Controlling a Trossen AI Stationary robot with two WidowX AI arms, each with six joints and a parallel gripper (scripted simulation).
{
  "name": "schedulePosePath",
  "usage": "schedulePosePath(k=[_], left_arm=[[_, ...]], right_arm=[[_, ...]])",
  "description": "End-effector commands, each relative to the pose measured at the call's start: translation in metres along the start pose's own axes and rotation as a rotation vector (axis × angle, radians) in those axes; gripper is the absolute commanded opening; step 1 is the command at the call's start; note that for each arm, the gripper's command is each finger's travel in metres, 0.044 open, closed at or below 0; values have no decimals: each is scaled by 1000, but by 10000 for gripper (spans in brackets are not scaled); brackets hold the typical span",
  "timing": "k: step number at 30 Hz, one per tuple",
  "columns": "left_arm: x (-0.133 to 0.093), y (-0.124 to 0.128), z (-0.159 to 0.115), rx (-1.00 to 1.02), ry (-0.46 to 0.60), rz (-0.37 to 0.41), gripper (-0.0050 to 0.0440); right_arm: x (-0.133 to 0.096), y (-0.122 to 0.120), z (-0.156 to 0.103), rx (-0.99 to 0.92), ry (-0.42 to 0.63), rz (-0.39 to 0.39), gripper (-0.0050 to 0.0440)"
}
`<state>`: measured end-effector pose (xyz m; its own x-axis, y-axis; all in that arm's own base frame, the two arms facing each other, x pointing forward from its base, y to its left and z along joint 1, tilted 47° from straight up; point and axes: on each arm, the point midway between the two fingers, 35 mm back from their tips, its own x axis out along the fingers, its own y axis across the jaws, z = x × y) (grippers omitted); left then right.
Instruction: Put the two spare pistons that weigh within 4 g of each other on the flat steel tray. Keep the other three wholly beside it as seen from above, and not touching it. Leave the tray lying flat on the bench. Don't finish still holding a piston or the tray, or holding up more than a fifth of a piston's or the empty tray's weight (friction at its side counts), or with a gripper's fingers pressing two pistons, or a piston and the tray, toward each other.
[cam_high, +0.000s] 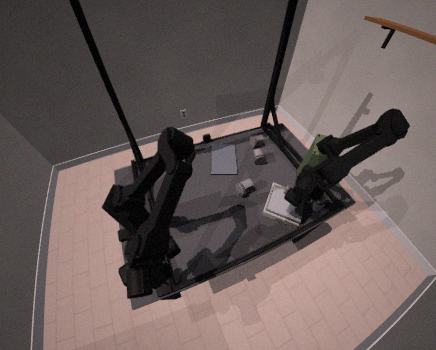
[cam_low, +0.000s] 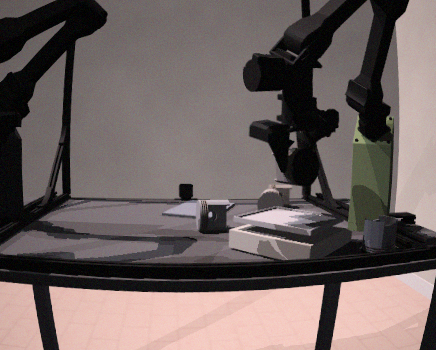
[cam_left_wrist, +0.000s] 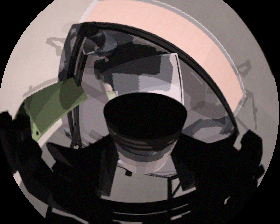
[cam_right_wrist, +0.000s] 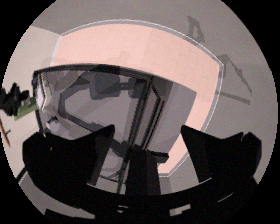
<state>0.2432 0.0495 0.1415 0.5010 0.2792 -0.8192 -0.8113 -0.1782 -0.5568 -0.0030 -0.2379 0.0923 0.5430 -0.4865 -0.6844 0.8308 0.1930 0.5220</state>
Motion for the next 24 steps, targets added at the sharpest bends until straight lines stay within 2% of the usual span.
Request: schedulePosePath(k=[1, 6, 21, 24], left_arm=[[-9, -5, -1, -3, 5, -23, 158], [-11, -6, -1, -3, 6, -28, 158], [-13, -11, -3, 390, -64, -13, 158], [-13, -11, -3, 416, -69, -12, 158]], right_arm=[[0, 1, 0, -1, 0, 4, 440], [0, 1, 0, -1, 0, 4, 440], [0, 1, 0, -1, 0, 4, 440], [0, 1, 0, -1, 0, 4, 440]])
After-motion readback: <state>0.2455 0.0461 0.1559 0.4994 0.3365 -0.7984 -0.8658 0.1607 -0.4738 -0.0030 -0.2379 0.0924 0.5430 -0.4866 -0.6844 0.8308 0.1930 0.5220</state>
